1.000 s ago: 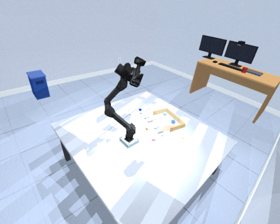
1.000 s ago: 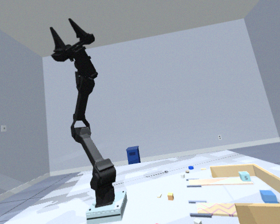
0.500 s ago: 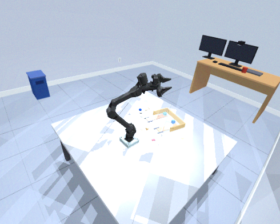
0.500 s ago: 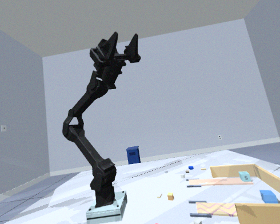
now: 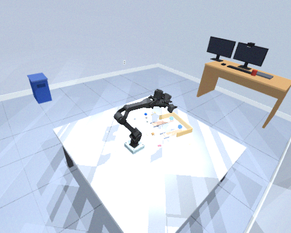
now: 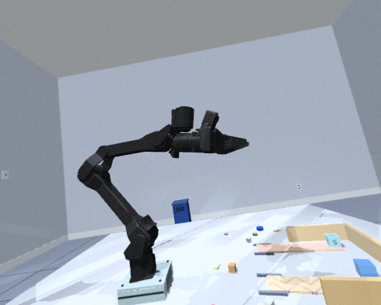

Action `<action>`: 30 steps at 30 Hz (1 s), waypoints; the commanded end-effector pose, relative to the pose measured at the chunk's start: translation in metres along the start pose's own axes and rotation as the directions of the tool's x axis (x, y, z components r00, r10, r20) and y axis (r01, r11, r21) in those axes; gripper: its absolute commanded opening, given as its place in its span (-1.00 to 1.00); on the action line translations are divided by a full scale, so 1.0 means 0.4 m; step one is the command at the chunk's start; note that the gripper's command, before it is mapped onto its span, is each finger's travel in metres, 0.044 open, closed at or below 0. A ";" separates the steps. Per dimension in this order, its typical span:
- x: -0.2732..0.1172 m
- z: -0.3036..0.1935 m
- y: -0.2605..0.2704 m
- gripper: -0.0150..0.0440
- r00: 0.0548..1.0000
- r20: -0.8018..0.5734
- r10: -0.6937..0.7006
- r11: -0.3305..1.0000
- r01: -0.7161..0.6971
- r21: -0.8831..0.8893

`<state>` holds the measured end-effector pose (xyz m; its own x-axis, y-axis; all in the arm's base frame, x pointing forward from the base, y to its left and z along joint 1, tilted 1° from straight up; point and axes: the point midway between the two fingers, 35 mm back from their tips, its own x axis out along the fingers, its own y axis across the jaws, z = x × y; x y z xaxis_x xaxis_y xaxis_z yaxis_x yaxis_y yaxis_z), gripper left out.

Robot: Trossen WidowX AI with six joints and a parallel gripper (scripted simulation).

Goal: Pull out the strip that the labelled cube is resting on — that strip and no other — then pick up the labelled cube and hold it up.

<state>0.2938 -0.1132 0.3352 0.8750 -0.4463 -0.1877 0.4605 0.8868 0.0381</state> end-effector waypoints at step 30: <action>0.067 -0.400 0.305 0.06 0.706 -0.654 0.271 0.940 -0.340 0.023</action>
<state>0.3362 -0.0095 0.1846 0.7093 -0.0252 -0.7044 0.1237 0.9883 0.0893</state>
